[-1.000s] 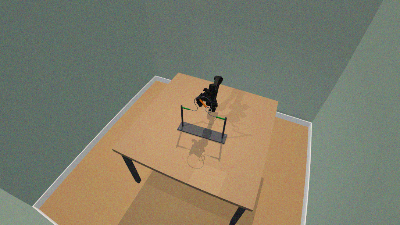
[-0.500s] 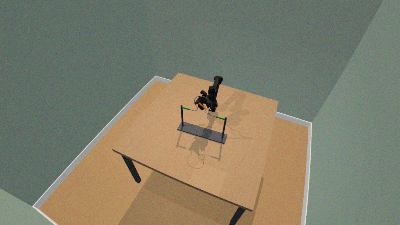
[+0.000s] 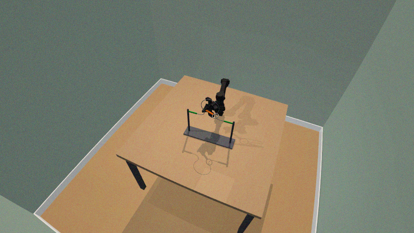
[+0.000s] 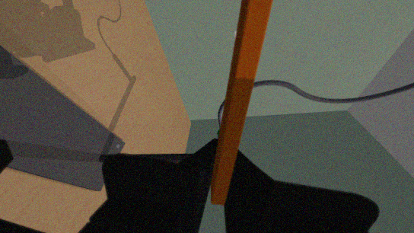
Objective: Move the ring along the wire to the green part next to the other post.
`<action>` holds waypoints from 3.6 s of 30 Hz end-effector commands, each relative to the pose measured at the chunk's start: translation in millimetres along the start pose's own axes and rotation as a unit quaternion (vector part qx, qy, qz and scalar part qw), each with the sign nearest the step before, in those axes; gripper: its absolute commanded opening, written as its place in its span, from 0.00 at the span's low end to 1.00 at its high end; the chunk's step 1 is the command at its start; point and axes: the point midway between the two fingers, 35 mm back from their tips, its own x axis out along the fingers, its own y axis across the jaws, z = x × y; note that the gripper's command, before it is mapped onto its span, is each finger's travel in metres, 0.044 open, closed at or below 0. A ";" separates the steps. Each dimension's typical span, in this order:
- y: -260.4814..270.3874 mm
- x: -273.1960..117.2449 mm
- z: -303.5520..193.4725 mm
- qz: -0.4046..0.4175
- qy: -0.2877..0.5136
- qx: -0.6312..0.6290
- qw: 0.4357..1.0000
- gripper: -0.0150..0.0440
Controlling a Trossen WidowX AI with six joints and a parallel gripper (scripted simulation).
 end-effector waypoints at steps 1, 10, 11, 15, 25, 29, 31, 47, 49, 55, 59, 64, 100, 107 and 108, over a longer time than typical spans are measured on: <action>17.3 -2.0 -1.0 0.027 0.007 0.038 0.999 0.00; 49.0 -9.2 4.4 0.084 0.018 0.128 0.988 0.00; 52.5 -10.2 5.4 0.091 0.019 0.139 0.986 0.00; 67.1 -10.4 10.4 0.112 0.007 0.182 0.977 0.00; 97.1 -16.2 25.7 0.159 -0.007 0.276 0.948 0.00; 107.1 -21.9 32.9 0.178 -0.003 0.311 0.934 0.00; 112.4 -25.4 37.4 0.190 0.000 0.330 0.925 0.00; 141.9 -52.9 75.5 0.262 0.017 0.459 0.849 0.00; 144.0 -55.9 79.9 0.269 0.019 0.470 0.840 0.00; 148.3 -63.8 91.6 0.283 0.023 0.497 0.820 0.00; 150.3 -68.1 98.0 0.290 0.024 0.509 0.810 0.00; 152.2 -72.7 104.8 0.295 0.026 0.519 0.802 0.00; 160.8 -94.6 137.8 0.295 0.028 0.531 0.794 0.00; 162.2 -98.4 143.5 0.294 0.027 0.531 0.794 0.00; 162.4 -99.0 144.4 0.294 0.027 0.531 0.794 0.00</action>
